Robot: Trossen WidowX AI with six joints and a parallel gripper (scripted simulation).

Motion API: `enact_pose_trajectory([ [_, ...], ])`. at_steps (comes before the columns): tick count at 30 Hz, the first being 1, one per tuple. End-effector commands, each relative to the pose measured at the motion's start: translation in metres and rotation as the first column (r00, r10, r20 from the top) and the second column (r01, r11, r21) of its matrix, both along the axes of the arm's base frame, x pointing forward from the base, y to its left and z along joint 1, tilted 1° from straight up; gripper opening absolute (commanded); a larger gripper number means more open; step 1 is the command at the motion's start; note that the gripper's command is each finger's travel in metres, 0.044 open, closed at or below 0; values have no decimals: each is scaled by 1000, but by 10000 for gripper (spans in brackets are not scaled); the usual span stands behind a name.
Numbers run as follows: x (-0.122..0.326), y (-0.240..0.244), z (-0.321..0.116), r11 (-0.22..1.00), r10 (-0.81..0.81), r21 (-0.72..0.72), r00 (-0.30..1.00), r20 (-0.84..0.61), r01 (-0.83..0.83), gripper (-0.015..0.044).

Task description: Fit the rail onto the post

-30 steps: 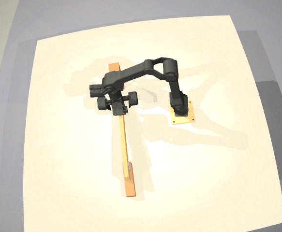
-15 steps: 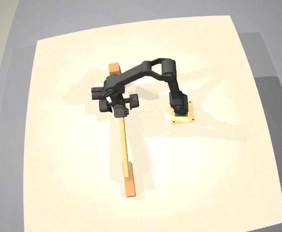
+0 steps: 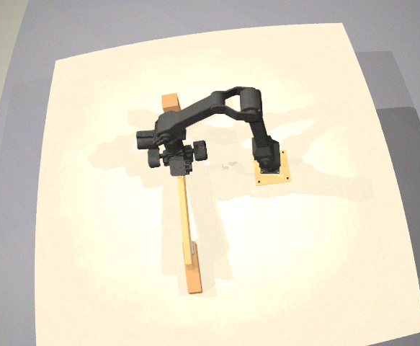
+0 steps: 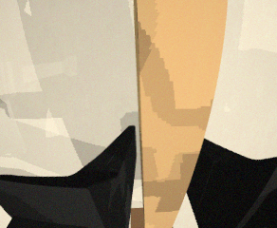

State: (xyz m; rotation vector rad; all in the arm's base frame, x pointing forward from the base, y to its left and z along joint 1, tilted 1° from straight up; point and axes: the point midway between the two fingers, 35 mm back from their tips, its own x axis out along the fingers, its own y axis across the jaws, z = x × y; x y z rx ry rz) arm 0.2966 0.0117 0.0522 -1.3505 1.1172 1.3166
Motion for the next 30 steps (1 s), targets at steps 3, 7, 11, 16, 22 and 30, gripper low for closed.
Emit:
enact_pose_trajectory([
  [3,0,0,0,1000,3,3,1000,0,-3,46],
  [7,0,0,0,1000,3,3,1000,0,-3,0],
  [11,0,0,0,1000,3,3,1000,0,-3,0],
  [16,0,0,0,1000,3,3,1000,0,-3,0],
  [22,0,0,2,1000,3,3,1000,0,-3,0],
  [30,0,0,6,1000,3,3,1000,0,-3,0],
])
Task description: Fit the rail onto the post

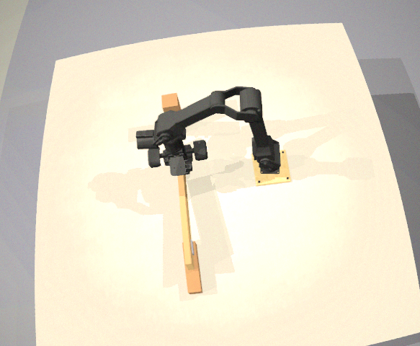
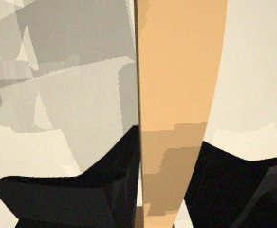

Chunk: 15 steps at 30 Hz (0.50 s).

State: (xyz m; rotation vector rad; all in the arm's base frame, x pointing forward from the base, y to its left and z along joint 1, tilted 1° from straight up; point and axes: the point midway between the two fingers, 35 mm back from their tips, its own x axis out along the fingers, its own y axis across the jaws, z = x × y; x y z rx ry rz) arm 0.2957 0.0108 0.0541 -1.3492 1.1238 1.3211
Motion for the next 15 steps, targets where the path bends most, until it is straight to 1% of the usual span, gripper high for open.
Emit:
enact_pose_trajectory([
  [1,1,1,4,1000,3,6,1000,7,-3,0],
  [15,3,1,11,1000,3,6,1000,7,-3,0],
])
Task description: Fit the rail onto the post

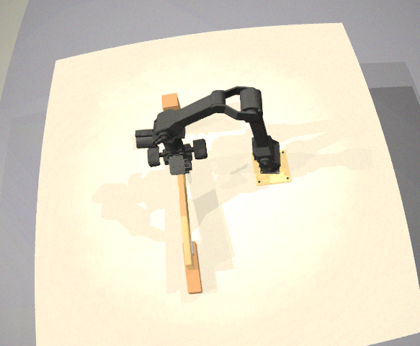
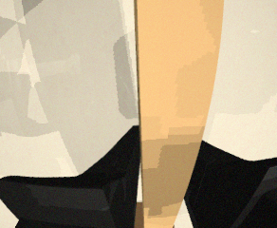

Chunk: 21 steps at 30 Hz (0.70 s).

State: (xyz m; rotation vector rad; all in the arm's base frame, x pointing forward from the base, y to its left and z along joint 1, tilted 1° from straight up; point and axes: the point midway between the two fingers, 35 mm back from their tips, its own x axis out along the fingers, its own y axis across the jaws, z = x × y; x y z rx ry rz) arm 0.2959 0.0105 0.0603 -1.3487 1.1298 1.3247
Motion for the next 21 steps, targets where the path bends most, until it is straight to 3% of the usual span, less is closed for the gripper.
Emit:
enact_pose_trajectory([
  [1,3,2,6,1000,3,9,1000,12,-3,0],
  [21,4,2,16,1000,3,9,1000,13,-3,0],
])
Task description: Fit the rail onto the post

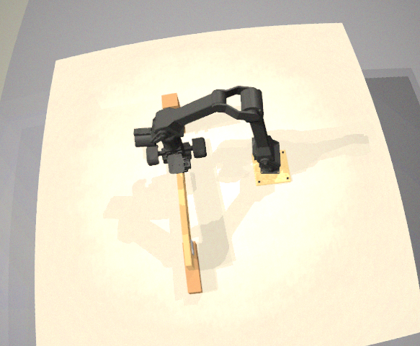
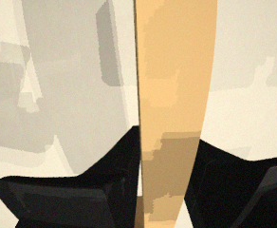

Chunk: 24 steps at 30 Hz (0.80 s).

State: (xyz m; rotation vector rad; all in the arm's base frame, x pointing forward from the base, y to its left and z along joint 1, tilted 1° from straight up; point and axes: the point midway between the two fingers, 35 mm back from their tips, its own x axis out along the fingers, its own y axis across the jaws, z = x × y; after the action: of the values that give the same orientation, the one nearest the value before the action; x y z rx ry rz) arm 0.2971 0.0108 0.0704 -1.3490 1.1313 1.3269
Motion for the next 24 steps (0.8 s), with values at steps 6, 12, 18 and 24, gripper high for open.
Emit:
enact_pose_trajectory([
  [6,3,2,9,1000,1,10,1000,15,-2,0],
  [12,3,2,12,1000,1,10,1000,15,-2,0],
  [18,3,2,15,1000,1,10,1000,15,-2,0],
  [24,3,2,18,1000,1,10,1000,15,-2,0],
])
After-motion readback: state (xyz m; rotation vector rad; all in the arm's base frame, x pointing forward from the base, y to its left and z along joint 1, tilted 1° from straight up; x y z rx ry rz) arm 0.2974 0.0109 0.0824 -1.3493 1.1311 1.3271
